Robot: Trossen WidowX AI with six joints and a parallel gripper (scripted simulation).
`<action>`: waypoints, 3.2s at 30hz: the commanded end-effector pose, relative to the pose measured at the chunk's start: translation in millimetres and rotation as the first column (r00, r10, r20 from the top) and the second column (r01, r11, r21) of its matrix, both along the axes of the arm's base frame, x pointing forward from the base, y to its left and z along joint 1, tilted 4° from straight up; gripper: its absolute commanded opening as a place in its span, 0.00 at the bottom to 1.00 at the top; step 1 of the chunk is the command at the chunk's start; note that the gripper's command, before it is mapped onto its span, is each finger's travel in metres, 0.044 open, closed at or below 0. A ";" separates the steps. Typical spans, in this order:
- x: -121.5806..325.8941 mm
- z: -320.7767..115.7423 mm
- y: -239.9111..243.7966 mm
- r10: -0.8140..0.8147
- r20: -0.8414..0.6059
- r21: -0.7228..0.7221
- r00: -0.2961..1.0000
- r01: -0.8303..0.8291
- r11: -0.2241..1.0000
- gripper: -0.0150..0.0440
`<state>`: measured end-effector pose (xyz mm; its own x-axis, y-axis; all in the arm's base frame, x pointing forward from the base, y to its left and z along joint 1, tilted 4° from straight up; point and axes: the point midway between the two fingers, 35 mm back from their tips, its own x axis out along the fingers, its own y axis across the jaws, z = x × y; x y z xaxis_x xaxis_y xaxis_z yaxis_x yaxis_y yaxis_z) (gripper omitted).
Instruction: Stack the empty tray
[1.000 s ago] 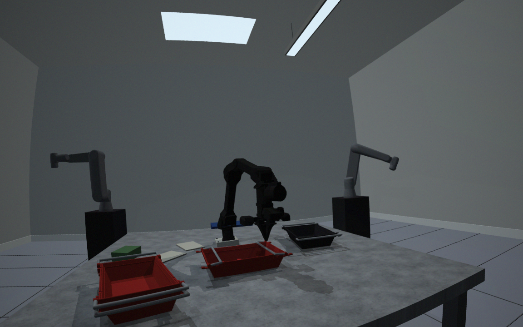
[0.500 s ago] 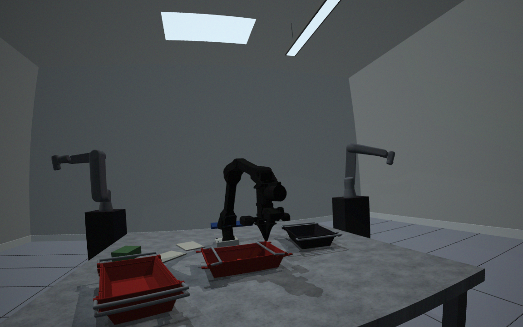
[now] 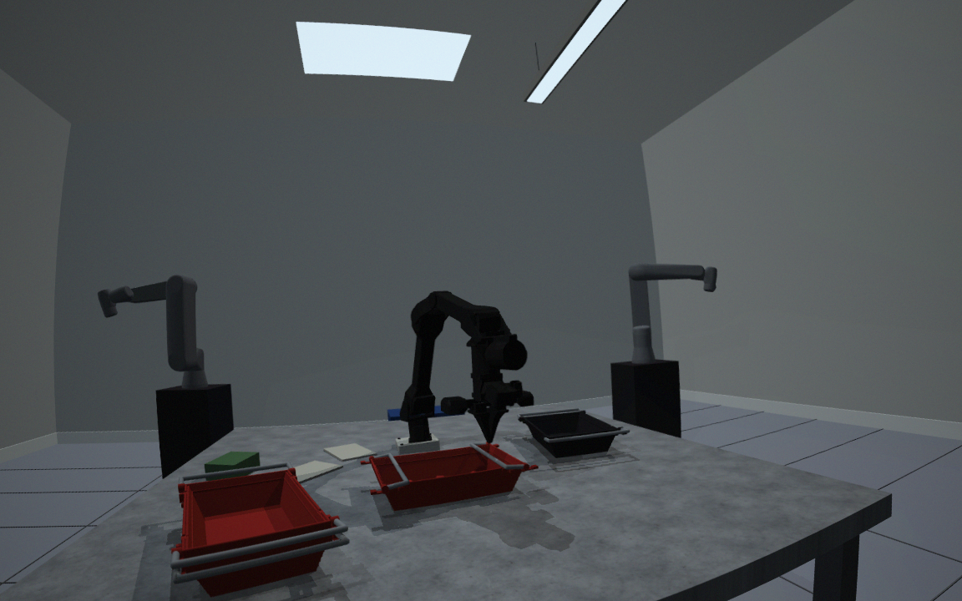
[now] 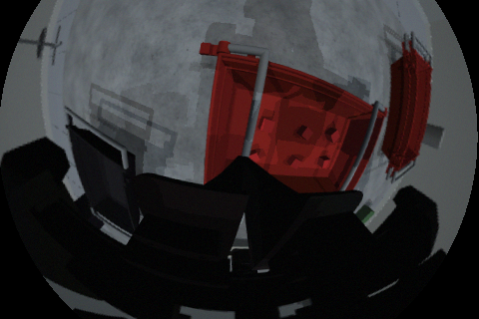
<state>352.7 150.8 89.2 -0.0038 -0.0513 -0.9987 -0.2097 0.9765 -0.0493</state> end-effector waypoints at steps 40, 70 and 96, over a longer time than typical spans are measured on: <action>-144.7 22.6 135.4 -0.152 -0.005 0.021 0.988 0.152 0.988 1.00; -239.3 -65.4 162.2 -0.234 -0.015 0.018 0.972 0.234 0.972 1.00; -240.2 -80.6 160.0 -0.234 -0.015 0.018 0.972 0.234 0.972 0.61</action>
